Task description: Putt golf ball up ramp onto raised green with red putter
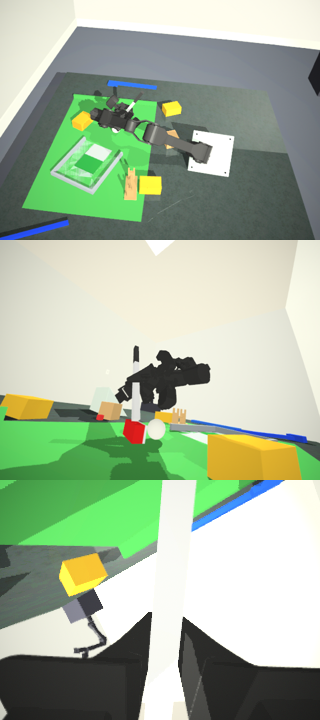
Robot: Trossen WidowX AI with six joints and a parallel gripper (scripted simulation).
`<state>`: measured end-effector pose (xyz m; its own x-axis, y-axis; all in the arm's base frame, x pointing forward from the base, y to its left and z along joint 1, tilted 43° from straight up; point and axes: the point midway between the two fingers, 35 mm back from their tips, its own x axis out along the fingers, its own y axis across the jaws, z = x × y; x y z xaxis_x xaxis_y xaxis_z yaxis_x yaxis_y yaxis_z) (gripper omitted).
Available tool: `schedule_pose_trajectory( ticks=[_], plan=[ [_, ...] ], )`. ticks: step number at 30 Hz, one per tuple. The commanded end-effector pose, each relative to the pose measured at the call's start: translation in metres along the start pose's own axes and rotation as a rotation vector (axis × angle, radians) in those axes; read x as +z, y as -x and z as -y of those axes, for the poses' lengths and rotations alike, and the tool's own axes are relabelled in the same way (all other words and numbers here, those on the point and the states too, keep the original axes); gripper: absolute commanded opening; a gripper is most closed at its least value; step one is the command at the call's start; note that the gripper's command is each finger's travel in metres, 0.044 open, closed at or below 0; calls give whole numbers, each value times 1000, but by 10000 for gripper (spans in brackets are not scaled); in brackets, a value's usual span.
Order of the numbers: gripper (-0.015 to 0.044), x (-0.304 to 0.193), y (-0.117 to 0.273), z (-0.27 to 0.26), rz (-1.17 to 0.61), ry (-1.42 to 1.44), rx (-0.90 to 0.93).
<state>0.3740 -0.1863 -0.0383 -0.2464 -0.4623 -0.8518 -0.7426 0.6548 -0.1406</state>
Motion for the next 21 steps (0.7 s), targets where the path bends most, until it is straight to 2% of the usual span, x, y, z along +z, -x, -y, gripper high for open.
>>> schedule_pose_trajectory(
  ticks=[1, 7, 13, 17, 21],
  plan=[
    [0, -1, -1, 1, 0, -1, -2],
    [0, -7, -29, 2, -2, -5, 0],
    [0, -7, -30, 2, -2, -6, 0],
    [0, -6, -26, 2, 3, -10, 6],
    [0, 10, 16, 2, 6, -8, 6]
  ],
)
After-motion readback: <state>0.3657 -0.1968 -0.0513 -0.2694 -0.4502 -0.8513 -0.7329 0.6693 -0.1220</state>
